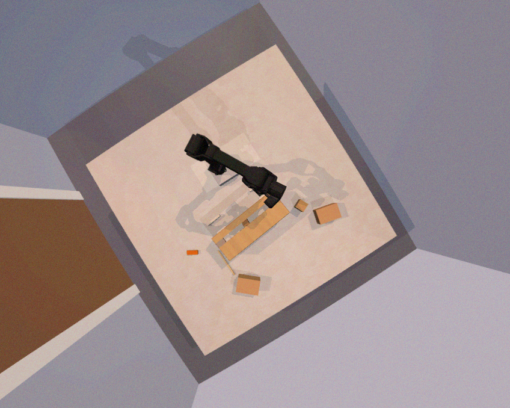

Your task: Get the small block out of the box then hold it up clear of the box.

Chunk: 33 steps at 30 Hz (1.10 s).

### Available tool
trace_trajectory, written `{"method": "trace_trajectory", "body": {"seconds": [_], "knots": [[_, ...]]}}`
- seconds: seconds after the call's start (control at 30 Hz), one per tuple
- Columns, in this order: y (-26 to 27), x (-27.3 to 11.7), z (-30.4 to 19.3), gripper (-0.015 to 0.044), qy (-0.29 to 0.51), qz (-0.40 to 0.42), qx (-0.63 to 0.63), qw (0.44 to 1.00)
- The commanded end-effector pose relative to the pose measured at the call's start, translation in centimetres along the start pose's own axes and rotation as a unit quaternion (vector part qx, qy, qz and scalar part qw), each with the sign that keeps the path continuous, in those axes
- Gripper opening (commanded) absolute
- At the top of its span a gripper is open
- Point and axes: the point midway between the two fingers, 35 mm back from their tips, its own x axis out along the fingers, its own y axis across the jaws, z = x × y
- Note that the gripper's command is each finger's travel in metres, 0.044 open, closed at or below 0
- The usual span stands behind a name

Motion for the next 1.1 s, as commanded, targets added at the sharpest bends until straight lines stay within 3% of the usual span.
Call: {"method": "trace_trajectory", "body": {"seconds": [0.0, 0.17, 1.07], "knots": [[-1.2, 0.6, -5.7, 0.04, 0.066, 0.048, 0.02, 0.996], [-1.3, 1.0, -10.9, 0.04, 0.113, 0.103, 0.032, 0.988], [-0.8, 4.3, -10.4, 0.04, 0.113, 0.103, 0.032, 0.988]]}}
